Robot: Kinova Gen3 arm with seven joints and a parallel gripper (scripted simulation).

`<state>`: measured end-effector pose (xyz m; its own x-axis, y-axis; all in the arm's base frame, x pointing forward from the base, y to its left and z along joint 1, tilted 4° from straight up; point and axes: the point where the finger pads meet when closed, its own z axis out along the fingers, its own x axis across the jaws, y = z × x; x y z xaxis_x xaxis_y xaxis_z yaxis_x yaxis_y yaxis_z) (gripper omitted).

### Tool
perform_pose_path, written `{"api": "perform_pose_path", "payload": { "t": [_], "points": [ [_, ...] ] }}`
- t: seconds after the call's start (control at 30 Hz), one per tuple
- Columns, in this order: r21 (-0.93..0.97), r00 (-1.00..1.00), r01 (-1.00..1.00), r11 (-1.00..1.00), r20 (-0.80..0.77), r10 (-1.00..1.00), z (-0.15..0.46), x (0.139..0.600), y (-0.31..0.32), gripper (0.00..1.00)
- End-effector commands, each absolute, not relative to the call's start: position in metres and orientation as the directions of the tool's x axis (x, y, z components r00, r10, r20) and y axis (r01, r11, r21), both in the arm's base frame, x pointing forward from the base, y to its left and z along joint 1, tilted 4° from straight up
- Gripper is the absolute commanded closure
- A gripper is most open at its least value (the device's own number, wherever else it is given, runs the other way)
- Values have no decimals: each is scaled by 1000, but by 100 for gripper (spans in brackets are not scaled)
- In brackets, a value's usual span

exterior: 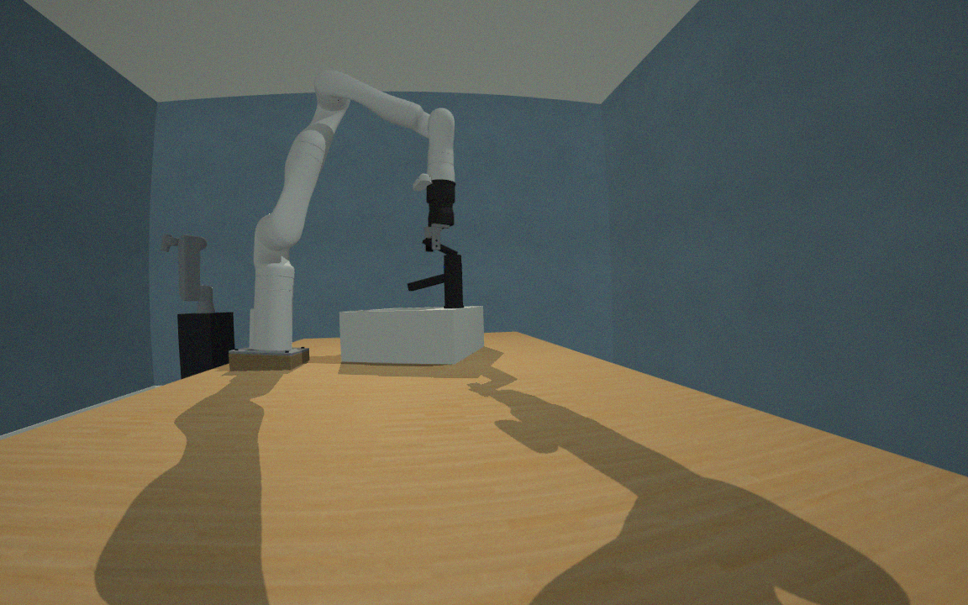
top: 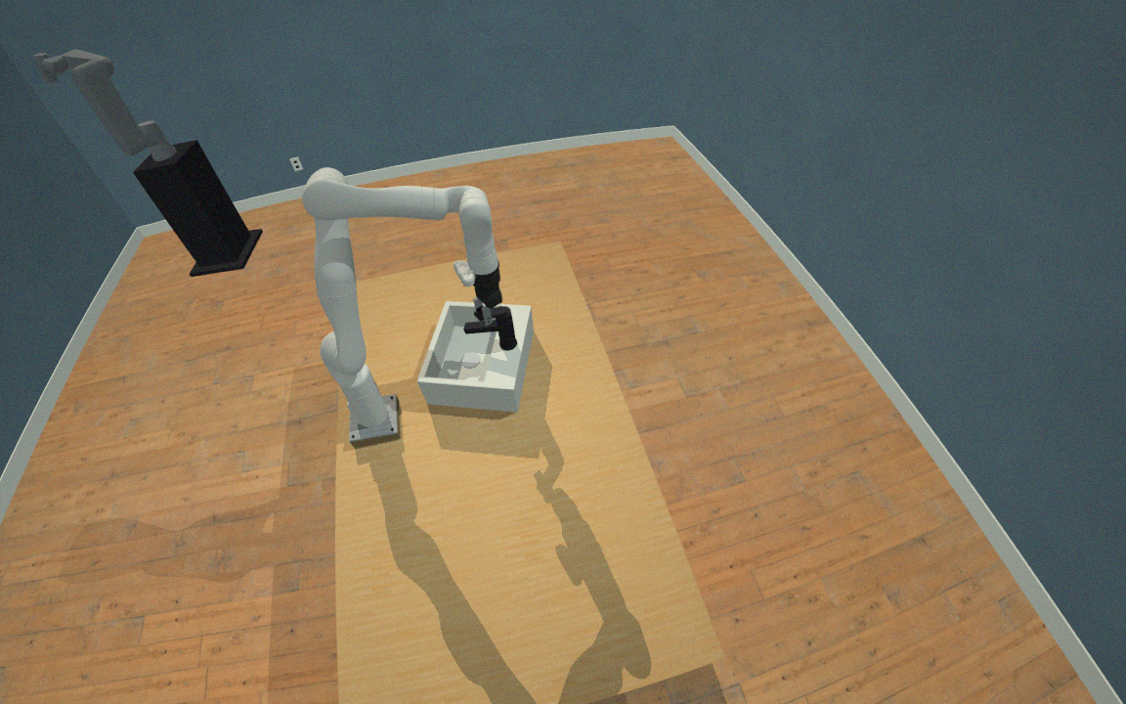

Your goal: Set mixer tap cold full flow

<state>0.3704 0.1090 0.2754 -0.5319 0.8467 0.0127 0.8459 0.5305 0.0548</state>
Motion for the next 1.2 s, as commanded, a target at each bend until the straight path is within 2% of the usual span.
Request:
{"api": "perform_pose_path", "payload": {
  "t": [0.0, 0.63, 0.67, 1.17],
  "points": [
    [68, -533, 845, 531, 14, 846, 280, 373, 110, 100],
    [68, -533, 845, 531, 14, 846, 280, 373, 110, 100],
    [68, -533, 845, 531, 14, 846, 280, 373, 110, 0],
    [68, -533, 845, 531, 14, 846, 280, 373, 110, 0]
  ]
}}
